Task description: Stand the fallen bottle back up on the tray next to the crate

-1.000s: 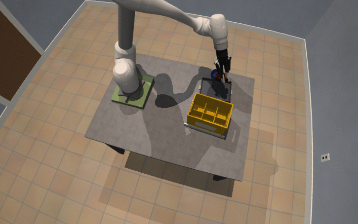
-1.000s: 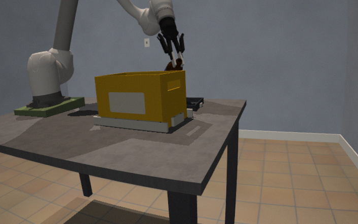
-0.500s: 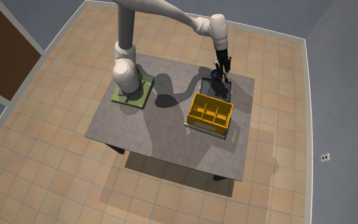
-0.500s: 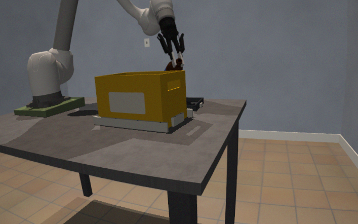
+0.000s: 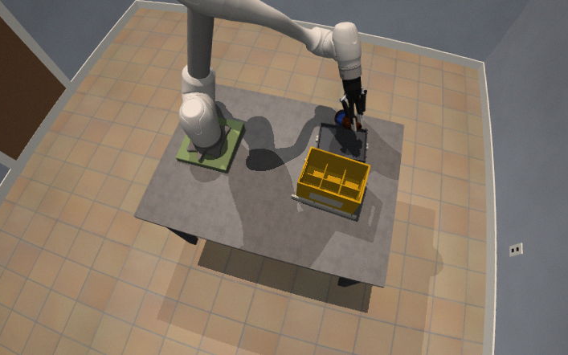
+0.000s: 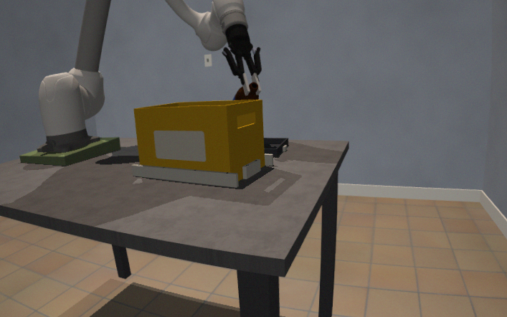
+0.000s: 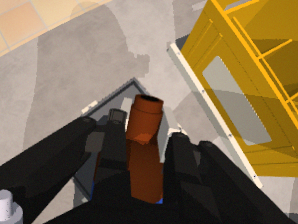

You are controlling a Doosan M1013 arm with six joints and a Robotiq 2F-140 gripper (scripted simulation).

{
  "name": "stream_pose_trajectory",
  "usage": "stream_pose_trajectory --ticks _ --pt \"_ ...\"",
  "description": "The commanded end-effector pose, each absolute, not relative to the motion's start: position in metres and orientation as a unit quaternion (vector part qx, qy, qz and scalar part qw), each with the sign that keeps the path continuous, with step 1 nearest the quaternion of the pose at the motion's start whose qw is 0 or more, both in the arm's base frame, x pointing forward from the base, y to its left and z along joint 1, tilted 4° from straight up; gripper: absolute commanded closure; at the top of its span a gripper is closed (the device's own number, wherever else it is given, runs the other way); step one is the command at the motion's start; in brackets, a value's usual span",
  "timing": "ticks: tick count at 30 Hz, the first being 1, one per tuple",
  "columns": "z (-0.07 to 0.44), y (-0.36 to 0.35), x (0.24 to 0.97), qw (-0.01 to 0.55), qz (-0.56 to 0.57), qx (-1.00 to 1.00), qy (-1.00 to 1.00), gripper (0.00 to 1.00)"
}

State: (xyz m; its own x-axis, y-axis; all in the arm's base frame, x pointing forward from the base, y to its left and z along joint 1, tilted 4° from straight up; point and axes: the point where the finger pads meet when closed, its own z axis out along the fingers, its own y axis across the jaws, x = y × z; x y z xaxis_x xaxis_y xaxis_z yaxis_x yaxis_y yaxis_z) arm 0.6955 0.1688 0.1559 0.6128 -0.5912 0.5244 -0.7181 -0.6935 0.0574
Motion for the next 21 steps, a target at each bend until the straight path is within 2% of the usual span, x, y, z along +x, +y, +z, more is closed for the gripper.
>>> stream_pose_trajectory --ticks 1,21 --pt "0.1567 0.1692 0.6953 0.133 0.245 0.888 -0.367 0.9" --pt "0.1553 0.1696 0.6933 0.155 0.292 0.873 -0.36 0.9"
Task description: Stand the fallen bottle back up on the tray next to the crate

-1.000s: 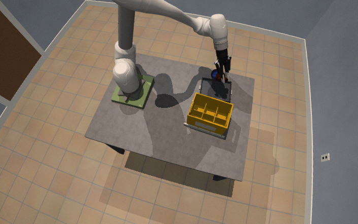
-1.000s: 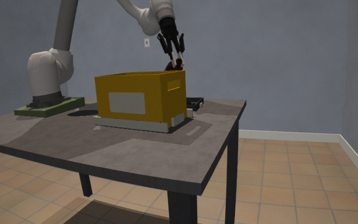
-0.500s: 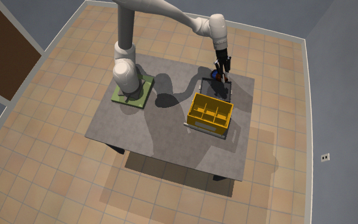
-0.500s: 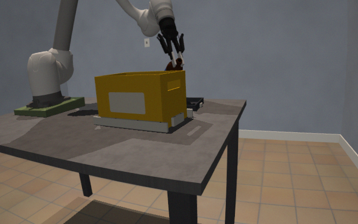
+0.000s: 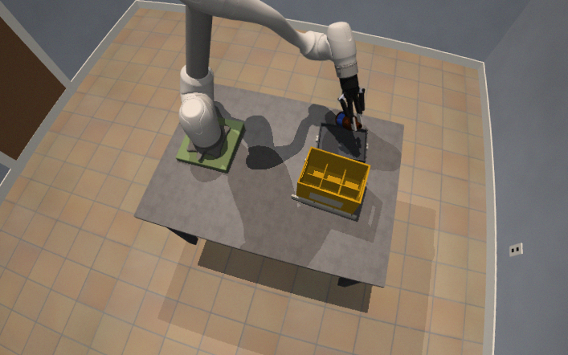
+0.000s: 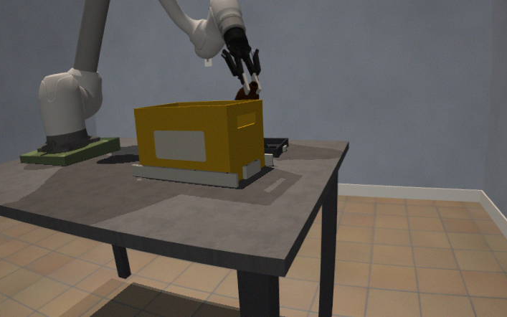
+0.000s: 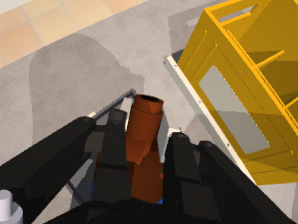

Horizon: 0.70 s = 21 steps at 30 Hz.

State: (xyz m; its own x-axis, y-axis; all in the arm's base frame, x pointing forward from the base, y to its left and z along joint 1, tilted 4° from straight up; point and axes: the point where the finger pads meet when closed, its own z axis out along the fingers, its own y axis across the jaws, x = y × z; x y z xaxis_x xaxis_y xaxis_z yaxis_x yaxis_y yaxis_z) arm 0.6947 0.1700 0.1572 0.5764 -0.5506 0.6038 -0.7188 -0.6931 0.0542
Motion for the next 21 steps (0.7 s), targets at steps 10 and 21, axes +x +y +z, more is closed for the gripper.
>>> stream_pose_trajectory --ticks 10,21 --pt "0.1558 0.1714 0.6932 0.161 0.314 0.866 -0.355 0.9" --pt "0.1559 0.1718 0.6933 0.162 0.317 0.864 -0.355 0.9"
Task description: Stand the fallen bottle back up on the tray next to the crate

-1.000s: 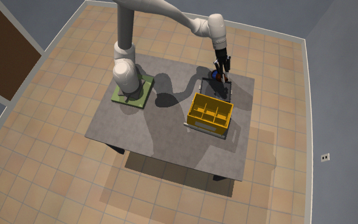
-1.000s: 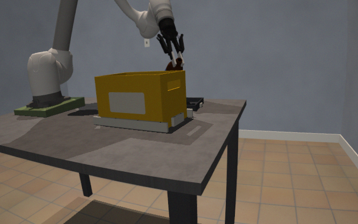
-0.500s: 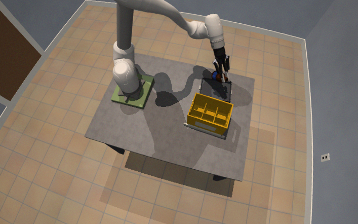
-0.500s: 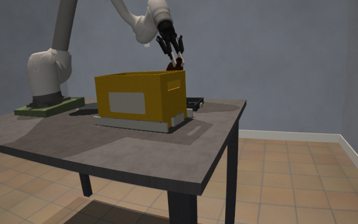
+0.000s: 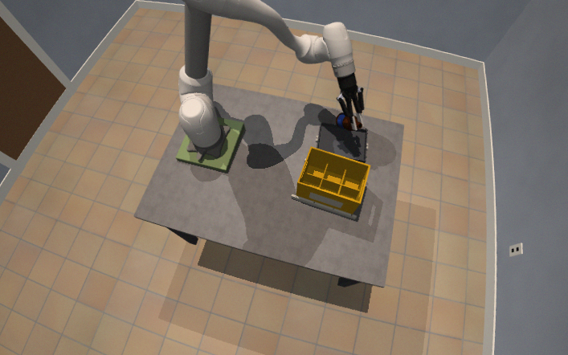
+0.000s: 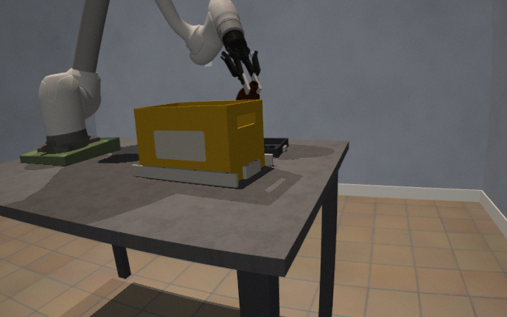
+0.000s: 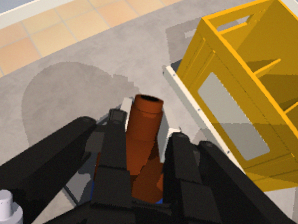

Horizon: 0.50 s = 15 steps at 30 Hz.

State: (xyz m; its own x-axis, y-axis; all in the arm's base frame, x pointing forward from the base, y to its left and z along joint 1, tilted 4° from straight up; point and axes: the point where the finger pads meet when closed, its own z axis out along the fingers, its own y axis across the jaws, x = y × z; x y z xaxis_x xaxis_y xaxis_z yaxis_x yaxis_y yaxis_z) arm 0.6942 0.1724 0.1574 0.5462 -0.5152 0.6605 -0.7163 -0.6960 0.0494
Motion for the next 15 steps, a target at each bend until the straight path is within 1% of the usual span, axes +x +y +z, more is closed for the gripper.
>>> stream_pose_trajectory --ticks 1,15 --pt "0.1559 0.1718 0.6933 0.162 0.317 0.864 -0.355 0.9" --pt "0.1559 0.1718 0.6933 0.162 0.317 0.864 -0.355 0.9"
